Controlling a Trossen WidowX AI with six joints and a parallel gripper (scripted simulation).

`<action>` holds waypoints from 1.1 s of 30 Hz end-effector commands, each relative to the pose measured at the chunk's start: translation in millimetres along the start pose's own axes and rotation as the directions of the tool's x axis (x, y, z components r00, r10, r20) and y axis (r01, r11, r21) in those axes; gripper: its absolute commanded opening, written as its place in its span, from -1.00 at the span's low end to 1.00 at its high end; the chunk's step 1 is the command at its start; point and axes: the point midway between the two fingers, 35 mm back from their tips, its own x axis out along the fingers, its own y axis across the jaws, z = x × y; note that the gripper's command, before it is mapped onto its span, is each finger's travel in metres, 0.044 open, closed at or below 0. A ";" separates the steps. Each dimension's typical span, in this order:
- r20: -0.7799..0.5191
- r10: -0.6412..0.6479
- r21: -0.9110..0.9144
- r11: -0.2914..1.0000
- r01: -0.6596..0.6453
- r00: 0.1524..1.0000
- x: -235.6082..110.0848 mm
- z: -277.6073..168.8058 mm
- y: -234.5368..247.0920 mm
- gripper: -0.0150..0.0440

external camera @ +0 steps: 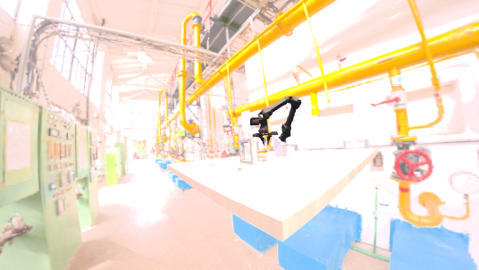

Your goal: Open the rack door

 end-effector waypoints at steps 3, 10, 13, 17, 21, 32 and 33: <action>0.007 -0.001 0.093 0.996 0.001 1.000 -0.6 3.5 9.1 -0.46; 0.007 -0.001 0.189 0.982 0.000 1.000 -0.6 8.4 21.4 -0.46; 0.007 -0.001 0.230 0.973 -0.001 1.000 -0.6 10.9 26.4 -0.46; 0.008 -0.001 0.283 0.959 -0.002 1.000 -0.6 14.5 32.9 -0.46; 0.008 0.000 0.334 0.943 -0.002 1.000 -0.7 18.3 39.2 -0.46; 0.008 0.000 0.467 0.884 -0.004 1.000 -0.8 30.2 55.0 -0.46; 0.008 0.000 0.479 0.878 -0.004 1.000 -0.8 31.4 56.3 -0.46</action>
